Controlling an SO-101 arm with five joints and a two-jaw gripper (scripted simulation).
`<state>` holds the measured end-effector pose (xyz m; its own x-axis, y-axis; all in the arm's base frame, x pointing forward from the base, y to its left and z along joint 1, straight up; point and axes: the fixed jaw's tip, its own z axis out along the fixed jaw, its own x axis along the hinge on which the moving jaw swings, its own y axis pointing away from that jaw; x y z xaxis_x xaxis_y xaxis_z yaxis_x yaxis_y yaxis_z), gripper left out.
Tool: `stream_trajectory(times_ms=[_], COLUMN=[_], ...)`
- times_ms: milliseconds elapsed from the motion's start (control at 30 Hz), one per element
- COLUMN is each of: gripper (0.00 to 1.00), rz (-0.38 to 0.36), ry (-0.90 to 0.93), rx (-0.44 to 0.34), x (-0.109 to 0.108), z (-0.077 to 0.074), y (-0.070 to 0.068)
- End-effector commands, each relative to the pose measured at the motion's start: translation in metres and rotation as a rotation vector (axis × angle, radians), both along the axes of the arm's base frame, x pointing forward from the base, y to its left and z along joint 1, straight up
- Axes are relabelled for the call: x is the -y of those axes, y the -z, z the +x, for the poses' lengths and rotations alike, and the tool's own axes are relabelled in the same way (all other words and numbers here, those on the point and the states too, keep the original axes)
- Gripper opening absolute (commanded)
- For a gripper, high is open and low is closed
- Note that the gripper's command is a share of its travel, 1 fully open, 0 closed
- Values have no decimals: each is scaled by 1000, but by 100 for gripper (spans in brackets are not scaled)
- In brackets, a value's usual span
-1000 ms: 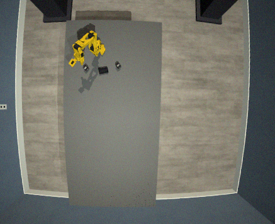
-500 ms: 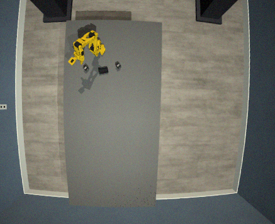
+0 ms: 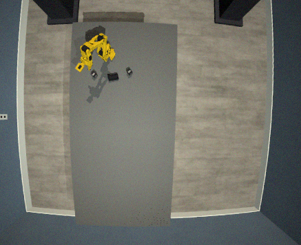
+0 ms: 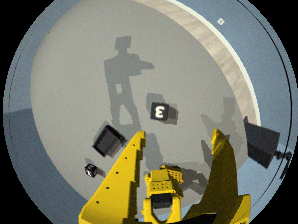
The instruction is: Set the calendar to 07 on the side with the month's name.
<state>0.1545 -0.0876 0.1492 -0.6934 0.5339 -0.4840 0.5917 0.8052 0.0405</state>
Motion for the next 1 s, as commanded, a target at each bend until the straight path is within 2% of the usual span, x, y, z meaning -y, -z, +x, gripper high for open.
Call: stream_trajectory(times_ms=[0,300,367,867,967], gripper=[35,35,35,35,35], rz=[-61,-184,-184,-432,-448], ry=[-79,-323,-323,-819,-850], rx=[14,-64,-64,-227,-238], x=[0,0,0,2,2], z=[1,-2,-2,-8,-8], y=[-6,-1,-1,9,10])
